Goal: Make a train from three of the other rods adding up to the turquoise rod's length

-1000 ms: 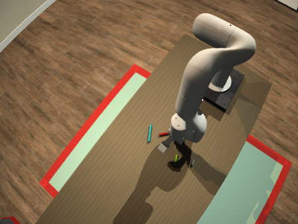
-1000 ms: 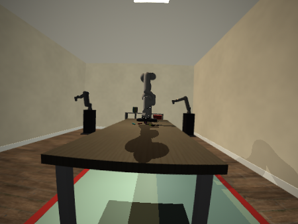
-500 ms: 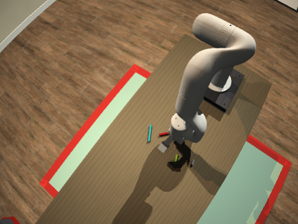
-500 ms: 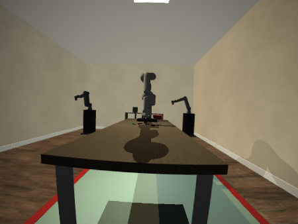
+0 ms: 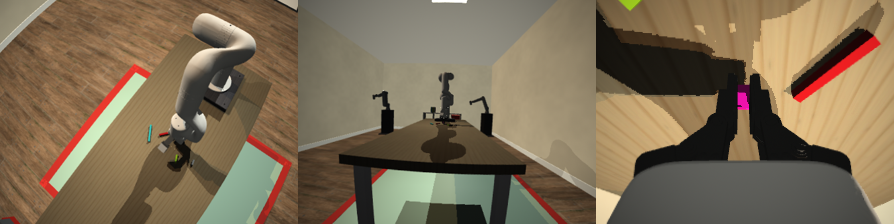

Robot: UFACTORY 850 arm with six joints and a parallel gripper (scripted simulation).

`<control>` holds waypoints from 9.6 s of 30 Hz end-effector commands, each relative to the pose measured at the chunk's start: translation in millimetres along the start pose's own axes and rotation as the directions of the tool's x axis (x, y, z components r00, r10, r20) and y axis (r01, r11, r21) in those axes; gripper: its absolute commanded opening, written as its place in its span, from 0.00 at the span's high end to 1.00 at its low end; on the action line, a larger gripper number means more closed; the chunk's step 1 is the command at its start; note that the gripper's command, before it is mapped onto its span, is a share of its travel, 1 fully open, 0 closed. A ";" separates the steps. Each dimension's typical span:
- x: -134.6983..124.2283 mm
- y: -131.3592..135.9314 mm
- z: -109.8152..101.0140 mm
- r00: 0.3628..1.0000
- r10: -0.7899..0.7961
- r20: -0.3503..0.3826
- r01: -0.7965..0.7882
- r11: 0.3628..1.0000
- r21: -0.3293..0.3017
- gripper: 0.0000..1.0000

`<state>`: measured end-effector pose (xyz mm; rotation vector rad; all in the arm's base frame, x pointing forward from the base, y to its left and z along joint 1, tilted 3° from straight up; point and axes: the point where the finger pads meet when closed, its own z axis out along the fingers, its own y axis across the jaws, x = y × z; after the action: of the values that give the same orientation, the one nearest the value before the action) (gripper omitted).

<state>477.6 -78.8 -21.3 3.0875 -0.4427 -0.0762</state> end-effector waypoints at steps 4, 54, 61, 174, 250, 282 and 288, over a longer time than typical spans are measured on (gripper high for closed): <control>1.9 -0.5 -0.6 1.000 -0.001 -0.002 0.001 1.000 0.000 0.96; 2.4 -0.7 11.4 1.000 -0.001 -0.002 0.001 1.000 0.000 0.96; 2.4 -0.7 11.4 1.000 -0.001 -0.002 0.001 1.000 0.000 0.96; 5.9 21.3 -71.2 0.983 0.184 -0.002 -0.184 0.983 0.001 0.00; 9.9 71.1 -40.5 0.824 0.566 -0.001 -0.566 0.824 0.001 0.76; 10.1 70.9 -4.0 0.824 0.566 -0.001 -0.566 0.824 0.001 0.76; 10.1 70.8 -2.4 0.824 0.566 -0.001 -0.566 0.824 0.001 0.76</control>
<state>466.7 -149.3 -17.0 2.8060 -1.3324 -0.0627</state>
